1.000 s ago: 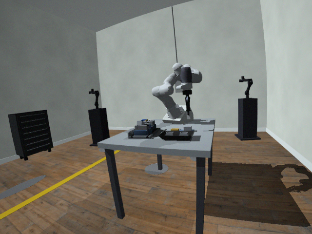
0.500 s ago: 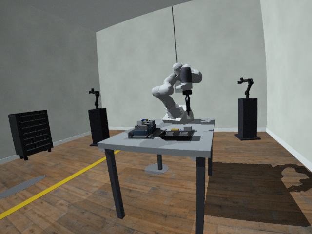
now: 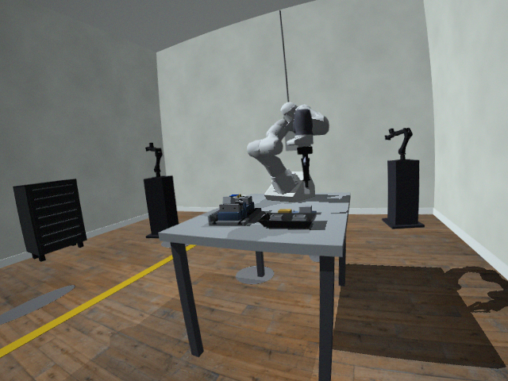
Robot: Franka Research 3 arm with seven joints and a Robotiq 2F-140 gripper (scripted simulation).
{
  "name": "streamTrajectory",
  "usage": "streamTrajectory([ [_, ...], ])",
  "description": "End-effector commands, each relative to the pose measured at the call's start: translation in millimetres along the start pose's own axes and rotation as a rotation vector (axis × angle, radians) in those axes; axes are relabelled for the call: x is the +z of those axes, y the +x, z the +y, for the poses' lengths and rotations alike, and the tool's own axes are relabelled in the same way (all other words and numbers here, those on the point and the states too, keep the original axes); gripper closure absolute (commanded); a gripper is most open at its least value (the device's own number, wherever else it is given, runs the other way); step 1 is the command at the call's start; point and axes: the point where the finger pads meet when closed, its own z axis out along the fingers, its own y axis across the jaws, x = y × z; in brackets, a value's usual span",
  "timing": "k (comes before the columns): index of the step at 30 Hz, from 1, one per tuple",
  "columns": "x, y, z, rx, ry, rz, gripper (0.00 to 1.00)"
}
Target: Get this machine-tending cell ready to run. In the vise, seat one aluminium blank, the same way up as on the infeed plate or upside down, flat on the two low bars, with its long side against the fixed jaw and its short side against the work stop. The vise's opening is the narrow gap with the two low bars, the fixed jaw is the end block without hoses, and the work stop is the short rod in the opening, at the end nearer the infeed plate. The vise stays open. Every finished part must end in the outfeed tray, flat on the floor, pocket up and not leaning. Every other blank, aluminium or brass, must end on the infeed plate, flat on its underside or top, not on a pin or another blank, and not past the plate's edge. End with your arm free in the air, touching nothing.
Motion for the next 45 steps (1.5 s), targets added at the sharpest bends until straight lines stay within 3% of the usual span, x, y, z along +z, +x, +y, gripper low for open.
streamTrajectory([
  [1,1.0,1,0,-0.002,-0.001,-0.001,1.0],
  [11,-5.2,1,0,-0.002,-0.001,-0.001,1.0],
  [35,-58.9,1,0,-0.002,-0.001,-0.001,1.0],
  [45,-67.4,1,0,-0.002,-0.001,-0.001,1.0],
])
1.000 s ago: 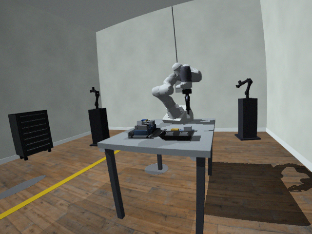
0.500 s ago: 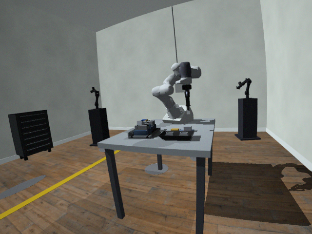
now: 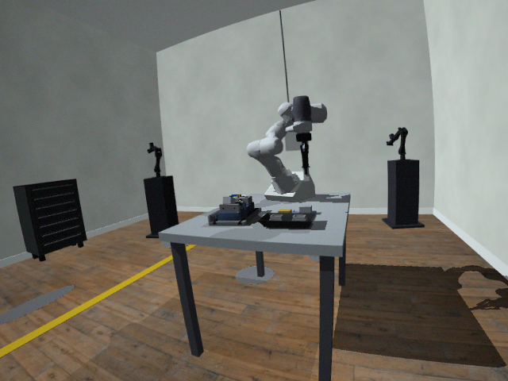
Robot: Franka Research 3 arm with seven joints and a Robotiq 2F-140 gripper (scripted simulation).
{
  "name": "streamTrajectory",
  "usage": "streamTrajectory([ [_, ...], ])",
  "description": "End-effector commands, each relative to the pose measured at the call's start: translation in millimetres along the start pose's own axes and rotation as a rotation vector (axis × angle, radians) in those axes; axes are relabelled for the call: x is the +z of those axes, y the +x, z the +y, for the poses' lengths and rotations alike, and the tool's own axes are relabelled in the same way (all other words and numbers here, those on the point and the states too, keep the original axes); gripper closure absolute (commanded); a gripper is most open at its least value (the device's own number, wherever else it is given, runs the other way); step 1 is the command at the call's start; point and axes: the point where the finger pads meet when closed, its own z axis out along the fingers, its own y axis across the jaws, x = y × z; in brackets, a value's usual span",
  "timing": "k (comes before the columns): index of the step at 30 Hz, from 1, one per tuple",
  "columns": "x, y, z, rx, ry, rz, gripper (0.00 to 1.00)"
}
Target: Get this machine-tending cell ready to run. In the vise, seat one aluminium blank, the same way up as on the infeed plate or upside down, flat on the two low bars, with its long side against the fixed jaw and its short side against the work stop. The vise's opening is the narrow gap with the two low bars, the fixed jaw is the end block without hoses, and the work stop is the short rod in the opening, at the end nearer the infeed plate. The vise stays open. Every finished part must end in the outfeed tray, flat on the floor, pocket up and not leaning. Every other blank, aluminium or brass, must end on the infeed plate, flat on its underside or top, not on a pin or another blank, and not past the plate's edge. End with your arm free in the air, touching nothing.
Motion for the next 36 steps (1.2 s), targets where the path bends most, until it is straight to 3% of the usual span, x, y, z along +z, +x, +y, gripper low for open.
streamTrajectory([
  [1,-2.8,1,2,0.007,-0.006,0.006,1.0],
  [9,-3.2,-2,-9,0.003,-0.009,0.008,1.0],
  [12,-3.2,-5,-57,-0.004,-0.017,0.009,1.0],
  [22,-2.0,14,-158,0.007,-0.006,0.004,1.0],
  [36,0.4,15,-163,0.007,-0.005,0.005,1.0],
])
